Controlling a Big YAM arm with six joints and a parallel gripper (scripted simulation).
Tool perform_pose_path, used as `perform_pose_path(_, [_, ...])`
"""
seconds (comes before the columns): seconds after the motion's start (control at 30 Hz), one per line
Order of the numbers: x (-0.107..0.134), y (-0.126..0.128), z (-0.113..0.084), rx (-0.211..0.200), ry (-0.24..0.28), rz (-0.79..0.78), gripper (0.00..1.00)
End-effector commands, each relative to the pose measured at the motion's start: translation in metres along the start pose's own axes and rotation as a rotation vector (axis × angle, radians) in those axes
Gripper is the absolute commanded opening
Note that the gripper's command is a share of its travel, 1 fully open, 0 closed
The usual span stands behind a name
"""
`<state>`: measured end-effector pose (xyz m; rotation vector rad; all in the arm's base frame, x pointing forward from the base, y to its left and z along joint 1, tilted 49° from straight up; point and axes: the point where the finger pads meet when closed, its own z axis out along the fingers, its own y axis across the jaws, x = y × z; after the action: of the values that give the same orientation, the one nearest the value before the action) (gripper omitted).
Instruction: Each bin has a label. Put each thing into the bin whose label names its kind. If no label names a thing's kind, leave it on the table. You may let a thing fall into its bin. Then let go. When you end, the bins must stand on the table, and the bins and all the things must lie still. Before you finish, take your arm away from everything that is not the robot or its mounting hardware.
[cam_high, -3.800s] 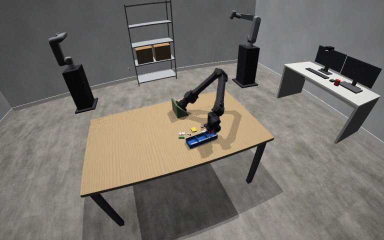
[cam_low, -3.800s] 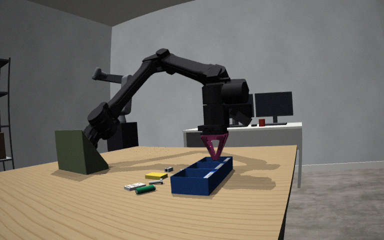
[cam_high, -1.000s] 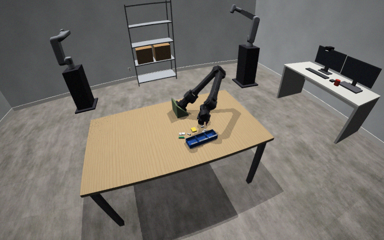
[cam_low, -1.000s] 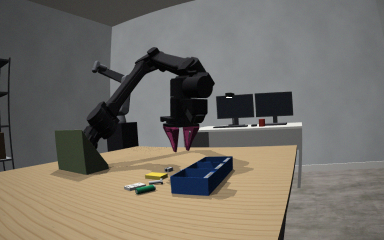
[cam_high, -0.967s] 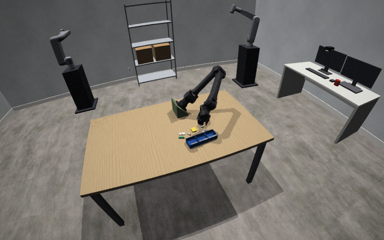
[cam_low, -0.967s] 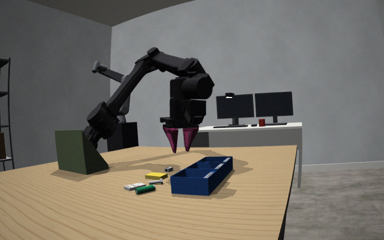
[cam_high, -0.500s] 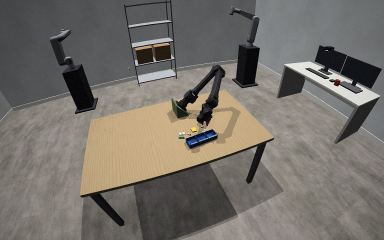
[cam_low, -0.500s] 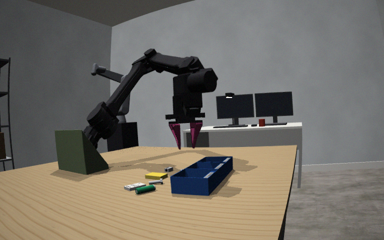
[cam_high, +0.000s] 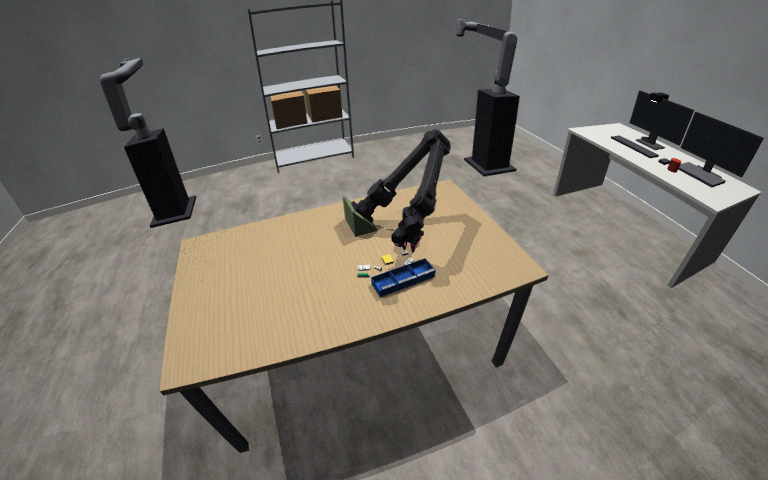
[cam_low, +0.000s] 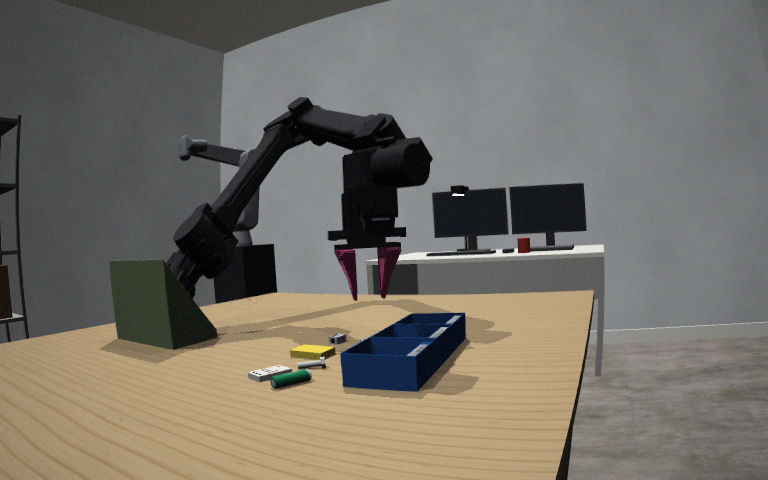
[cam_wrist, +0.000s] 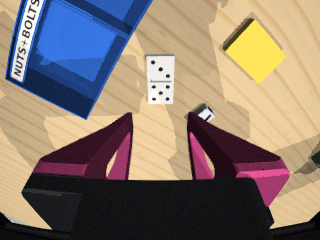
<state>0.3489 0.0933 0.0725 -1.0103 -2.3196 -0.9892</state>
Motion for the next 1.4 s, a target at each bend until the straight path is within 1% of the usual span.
perform_pose_path(0.0, [-0.007, 0.012, -0.013, -0.031, -0.041, -0.024, 0.40])
perform_pose_path(0.2, [-0.004, 0.004, -0.011, -0.027, -0.035, -0.015, 0.40])
perform_pose_path(0.27, [-0.004, 0.004, -0.011, -0.027, -0.035, -0.015, 0.40])
perform_pose_path(0.3, [-0.005, 0.010, -0.010, -0.020, -0.027, -0.020, 0.40])
perform_pose_path(0.67, [-0.005, 0.009, -0.010, -0.020, -0.027, -0.020, 0.40])
perform_pose_path(0.7, [0.003, 0.006, 0.001, -0.012, -0.020, -0.025, 0.40])
perform_pose_path(0.77, [0.000, 0.003, 0.014, -0.005, -0.008, -0.010, 0.40])
perform_pose_path(0.83, [0.000, 0.003, 0.014, -0.005, -0.008, -0.010, 0.40])
perform_pose_path(1.2, [-0.004, 0.001, 0.059, -0.001, -0.004, -0.003, 0.40])
perform_pose_path(1.23, [-0.004, 0.001, 0.059, 0.000, -0.005, -0.003, 0.40])
perform_pose_path(1.27, [-0.007, 0.008, 0.057, -0.007, -0.012, -0.014, 0.40])
perform_pose_path(1.3, [-0.011, 0.007, 0.053, -0.019, -0.020, -0.002, 0.40])
perform_pose_path(1.37, [-0.010, 0.003, 0.056, -0.014, -0.016, 0.004, 0.40])
